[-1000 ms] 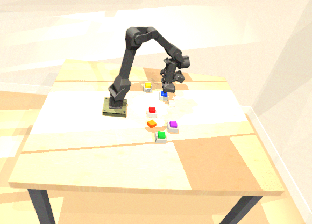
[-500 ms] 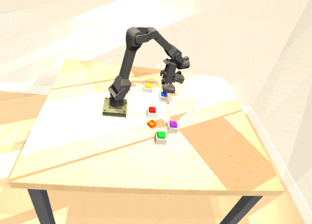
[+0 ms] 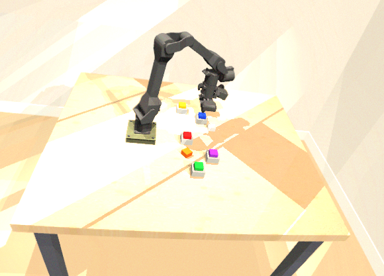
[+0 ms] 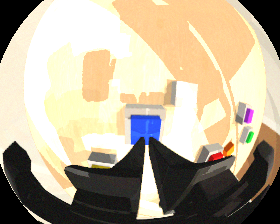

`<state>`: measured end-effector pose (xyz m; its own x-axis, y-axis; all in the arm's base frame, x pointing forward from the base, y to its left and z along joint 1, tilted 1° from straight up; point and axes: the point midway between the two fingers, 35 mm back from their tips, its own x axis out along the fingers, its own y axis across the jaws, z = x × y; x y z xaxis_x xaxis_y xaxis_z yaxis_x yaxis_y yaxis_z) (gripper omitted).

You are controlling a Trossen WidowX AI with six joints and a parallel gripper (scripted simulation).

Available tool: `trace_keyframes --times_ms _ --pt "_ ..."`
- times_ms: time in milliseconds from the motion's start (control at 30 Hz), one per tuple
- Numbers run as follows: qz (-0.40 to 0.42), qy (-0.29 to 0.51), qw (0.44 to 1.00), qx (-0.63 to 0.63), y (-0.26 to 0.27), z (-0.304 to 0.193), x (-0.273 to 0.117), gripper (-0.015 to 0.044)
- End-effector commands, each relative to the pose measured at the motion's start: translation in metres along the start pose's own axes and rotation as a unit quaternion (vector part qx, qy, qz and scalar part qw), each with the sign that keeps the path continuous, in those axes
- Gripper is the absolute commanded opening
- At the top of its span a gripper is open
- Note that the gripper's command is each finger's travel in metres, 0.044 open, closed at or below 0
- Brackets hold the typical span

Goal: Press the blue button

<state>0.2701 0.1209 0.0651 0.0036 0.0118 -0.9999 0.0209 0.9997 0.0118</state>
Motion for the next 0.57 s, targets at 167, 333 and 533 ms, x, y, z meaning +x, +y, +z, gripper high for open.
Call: trace_keyframes --times_ms 167,333,533 --pt "0.005 -0.008 1.000 -0.002 0.021 -0.002 -0.030 0.0099" --pt "0.005 -0.006 1.000 0.002 0.072 -0.023 -0.074 0.0230" --pt "0.004 -0.006 1.000 0.003 0.074 -0.023 -0.076 0.0361"
